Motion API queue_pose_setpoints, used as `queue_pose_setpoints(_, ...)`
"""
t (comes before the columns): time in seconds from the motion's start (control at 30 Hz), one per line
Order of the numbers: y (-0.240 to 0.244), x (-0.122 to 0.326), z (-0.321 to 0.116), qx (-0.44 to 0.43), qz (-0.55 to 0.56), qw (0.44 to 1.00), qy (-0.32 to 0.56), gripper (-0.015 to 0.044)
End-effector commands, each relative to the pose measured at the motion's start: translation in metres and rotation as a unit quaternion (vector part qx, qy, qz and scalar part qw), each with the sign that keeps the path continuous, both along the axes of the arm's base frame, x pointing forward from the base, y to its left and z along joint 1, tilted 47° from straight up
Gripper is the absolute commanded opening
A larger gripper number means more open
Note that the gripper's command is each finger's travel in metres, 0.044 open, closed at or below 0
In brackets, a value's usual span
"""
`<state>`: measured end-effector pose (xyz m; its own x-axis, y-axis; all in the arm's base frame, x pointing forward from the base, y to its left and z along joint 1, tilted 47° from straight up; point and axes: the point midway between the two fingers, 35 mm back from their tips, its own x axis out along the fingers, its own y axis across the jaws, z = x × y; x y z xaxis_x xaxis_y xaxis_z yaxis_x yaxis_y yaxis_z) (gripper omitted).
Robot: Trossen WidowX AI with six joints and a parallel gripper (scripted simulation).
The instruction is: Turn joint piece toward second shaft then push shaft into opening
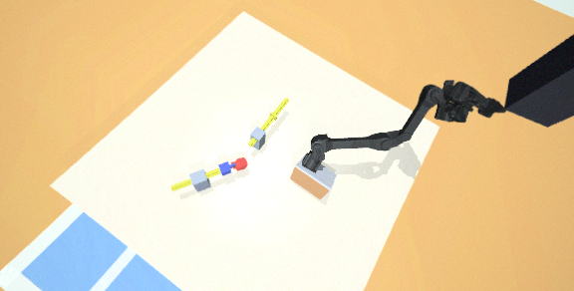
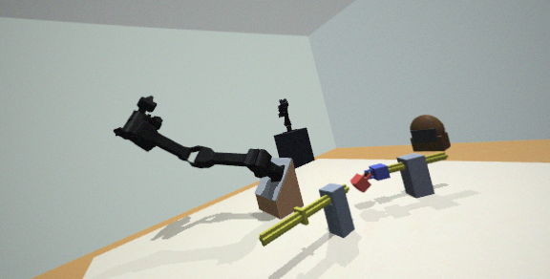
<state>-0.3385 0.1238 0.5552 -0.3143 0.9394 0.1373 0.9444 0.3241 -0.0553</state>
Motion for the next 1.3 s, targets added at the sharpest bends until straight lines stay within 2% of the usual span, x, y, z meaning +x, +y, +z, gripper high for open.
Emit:
queue_pose_setpoints(0.0,0.000,0.000,0.000,0.000,0.000,1.000,0.000,0.0426)
queue_pose_setpoints(0.03,0.000,0.000,0.000,0.000,0.000,1.000,0.000,0.0440)
queue_pose_setpoints(0.43,0.008,0.020,0.035,0.045,0.030,0.997,0.046,0.0440)
queue_pose_setpoints(0.77,-0.010,0.070,0.086,0.085,0.090,0.980,0.156,0.0440)
queue_pose_setpoints(1.1,-0.023,0.134,0.124,0.095,0.141,0.939,0.300,0.0440)
queue_pose_setpoints(1.27,-0.025,0.145,0.132,0.127,0.146,0.933,0.303,0.0440)
